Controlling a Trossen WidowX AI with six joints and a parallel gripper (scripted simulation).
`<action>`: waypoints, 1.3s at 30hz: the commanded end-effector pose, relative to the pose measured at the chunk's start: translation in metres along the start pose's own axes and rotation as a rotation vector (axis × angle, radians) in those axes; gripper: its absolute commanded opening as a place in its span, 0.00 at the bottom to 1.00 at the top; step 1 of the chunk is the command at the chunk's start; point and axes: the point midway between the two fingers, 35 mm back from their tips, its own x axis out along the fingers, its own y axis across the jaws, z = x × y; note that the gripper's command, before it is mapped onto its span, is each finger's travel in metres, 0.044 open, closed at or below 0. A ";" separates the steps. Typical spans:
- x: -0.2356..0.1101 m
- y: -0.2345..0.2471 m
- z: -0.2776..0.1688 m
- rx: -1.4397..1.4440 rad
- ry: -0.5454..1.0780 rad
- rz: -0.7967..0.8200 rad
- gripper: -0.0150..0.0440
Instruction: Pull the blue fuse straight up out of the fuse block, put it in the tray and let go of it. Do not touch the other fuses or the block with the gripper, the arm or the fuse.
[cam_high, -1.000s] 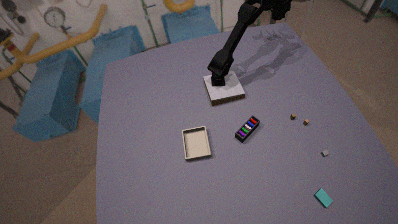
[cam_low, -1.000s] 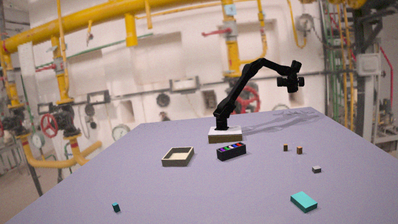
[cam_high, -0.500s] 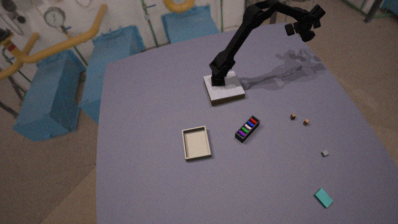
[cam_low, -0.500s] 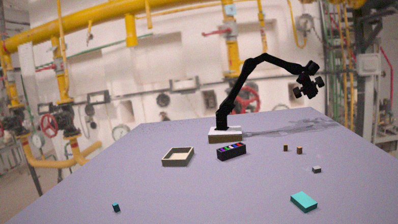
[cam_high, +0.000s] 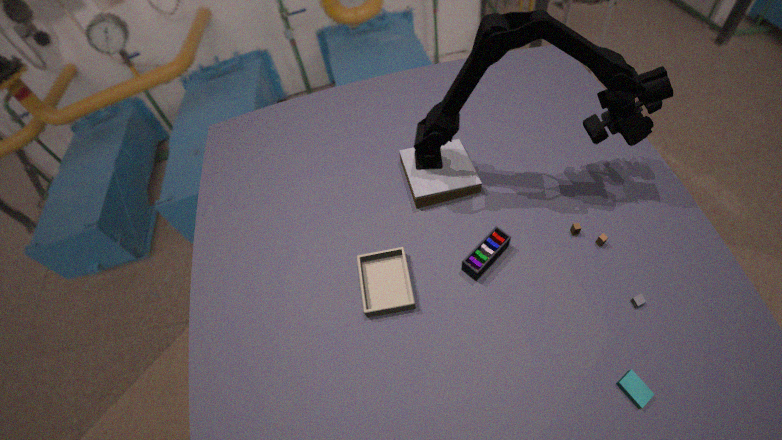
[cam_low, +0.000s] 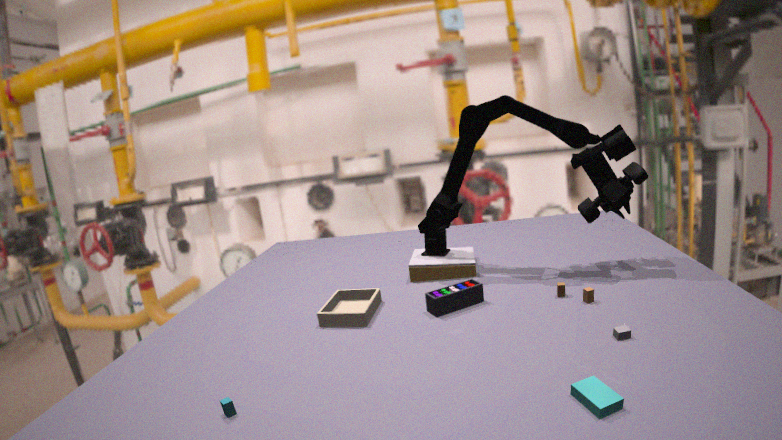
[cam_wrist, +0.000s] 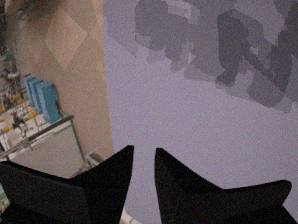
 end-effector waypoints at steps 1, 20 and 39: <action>-0.036 -0.036 0.054 -0.083 -0.124 -0.056 0.37; -0.201 -0.254 0.152 -0.410 -0.271 -0.527 0.37; -0.253 -0.344 0.133 -0.513 -0.131 -0.686 0.37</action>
